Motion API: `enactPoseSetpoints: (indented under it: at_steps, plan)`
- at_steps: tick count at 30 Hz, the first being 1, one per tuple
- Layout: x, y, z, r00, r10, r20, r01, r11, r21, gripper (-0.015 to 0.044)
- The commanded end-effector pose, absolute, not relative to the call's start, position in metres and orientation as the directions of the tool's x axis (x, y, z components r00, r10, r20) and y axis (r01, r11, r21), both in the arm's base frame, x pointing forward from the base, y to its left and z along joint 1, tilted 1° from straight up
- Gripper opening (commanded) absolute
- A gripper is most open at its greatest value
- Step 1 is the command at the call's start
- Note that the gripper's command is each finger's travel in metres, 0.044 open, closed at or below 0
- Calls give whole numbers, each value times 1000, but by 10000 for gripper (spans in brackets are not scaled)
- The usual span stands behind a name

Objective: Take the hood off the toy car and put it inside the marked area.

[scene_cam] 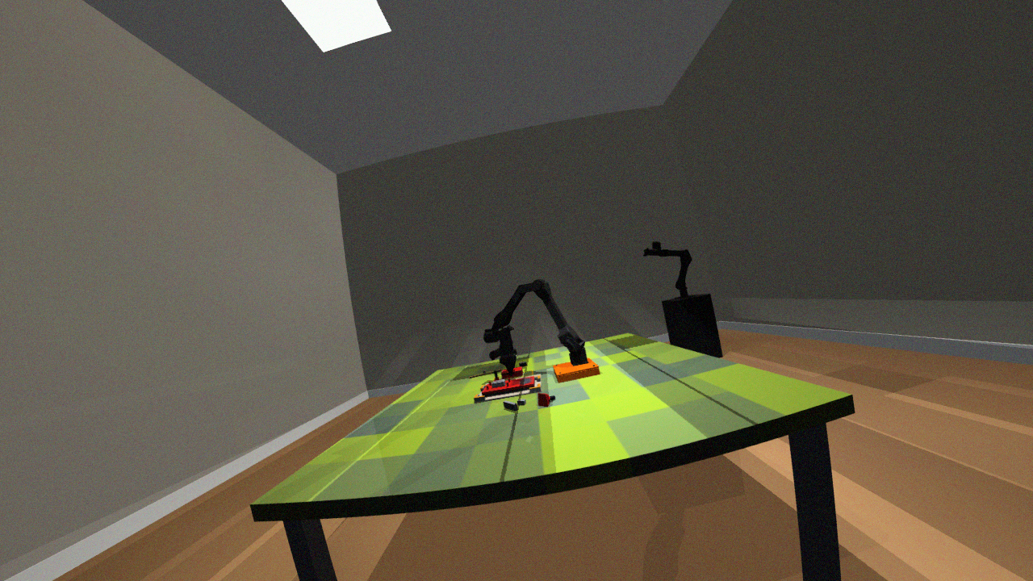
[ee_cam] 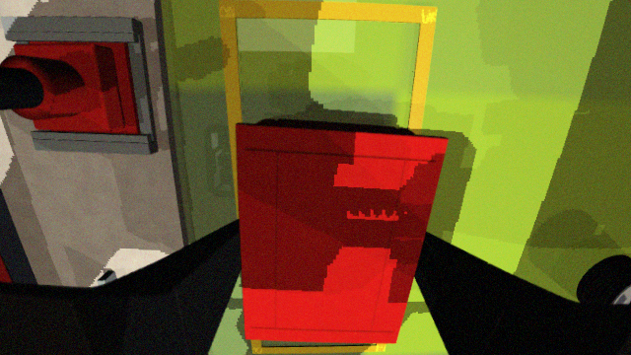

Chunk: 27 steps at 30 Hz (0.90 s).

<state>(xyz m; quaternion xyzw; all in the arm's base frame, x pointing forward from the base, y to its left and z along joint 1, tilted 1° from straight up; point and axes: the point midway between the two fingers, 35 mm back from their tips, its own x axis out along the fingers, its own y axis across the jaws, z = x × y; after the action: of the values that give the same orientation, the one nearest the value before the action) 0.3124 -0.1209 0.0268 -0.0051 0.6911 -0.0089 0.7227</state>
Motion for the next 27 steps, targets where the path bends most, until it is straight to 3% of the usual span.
enactPoseSetpoints:
  at_steps: [1,5,22,27]
  plan:
    - [311,-120,23,41,-14,-999,1,1000,-14,0]
    - [311,-120,22,41,-14,-999,1,1000,-14,0]
    - [313,-121,26,44,-19,-999,6,1000,-19,440]
    - [313,-121,62,40,-15,-999,6,1000,-15,440]
